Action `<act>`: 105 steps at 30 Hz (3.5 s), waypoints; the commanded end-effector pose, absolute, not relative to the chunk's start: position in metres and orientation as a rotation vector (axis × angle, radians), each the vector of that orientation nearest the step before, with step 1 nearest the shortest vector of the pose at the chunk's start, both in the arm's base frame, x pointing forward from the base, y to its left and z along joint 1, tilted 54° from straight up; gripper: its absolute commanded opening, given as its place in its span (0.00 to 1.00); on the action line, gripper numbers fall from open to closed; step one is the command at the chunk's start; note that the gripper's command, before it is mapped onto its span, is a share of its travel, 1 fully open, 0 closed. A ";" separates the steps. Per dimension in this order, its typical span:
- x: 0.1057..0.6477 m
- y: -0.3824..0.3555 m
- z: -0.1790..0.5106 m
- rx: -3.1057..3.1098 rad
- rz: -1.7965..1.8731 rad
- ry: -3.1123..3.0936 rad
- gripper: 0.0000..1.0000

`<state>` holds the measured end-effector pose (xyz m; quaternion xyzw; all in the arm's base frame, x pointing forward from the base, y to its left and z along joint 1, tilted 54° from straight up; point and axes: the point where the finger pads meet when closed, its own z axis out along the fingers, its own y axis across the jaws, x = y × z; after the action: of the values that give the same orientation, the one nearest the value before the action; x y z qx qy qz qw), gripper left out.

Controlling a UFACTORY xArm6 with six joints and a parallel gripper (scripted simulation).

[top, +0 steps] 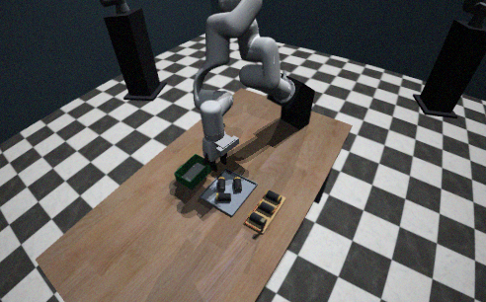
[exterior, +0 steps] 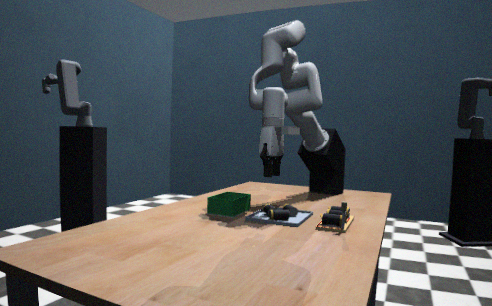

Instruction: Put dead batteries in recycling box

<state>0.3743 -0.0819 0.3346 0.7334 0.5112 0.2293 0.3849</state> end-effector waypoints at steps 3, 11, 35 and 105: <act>0.375 -0.082 0.336 2.021 0.693 1.098 0.51; 0.375 -0.082 0.336 2.186 0.824 0.841 0.51; 0.375 -0.082 0.336 2.340 0.960 0.531 0.51; 0.451 -0.117 0.276 2.340 0.960 0.531 0.51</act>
<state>0.4414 -0.1128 0.2815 0.8724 0.1986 0.3546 0.2715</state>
